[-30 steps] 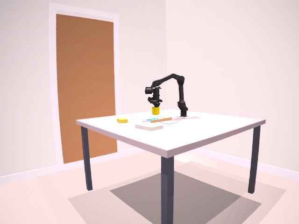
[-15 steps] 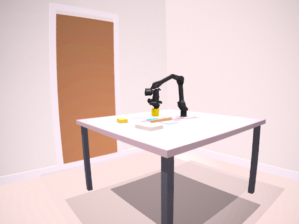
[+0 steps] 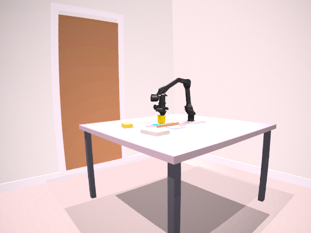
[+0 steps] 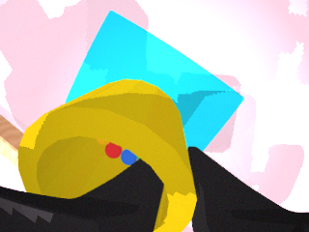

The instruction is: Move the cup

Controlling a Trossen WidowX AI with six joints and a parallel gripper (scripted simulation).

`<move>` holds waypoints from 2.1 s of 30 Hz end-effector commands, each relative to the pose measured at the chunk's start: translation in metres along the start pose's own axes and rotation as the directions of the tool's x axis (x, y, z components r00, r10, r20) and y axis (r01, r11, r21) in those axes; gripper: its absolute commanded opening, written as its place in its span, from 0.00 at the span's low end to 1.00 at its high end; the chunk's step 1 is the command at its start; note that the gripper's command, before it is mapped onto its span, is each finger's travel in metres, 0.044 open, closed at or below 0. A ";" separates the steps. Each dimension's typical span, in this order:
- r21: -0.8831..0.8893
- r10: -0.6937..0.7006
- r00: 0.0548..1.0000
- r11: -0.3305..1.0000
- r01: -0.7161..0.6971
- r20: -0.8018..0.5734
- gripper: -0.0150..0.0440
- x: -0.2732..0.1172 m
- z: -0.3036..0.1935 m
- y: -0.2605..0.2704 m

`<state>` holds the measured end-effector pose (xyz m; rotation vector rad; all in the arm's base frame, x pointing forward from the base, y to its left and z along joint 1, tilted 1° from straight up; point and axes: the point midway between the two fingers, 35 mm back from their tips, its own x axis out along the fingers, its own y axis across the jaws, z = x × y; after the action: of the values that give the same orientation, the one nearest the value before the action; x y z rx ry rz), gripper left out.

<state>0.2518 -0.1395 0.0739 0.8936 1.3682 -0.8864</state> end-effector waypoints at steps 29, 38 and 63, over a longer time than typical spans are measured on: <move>0.000 -0.002 1.000 1.000 0.002 -0.002 0.50 0.008 0.000 -0.001; 0.000 -0.002 1.000 1.000 0.002 -0.002 0.50 0.001 0.000 0.000; -0.003 -0.005 1.000 1.000 0.005 -0.001 0.50 -0.033 -0.002 -0.001</move>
<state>0.2482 -0.1371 0.0975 0.8938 1.3910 -0.8889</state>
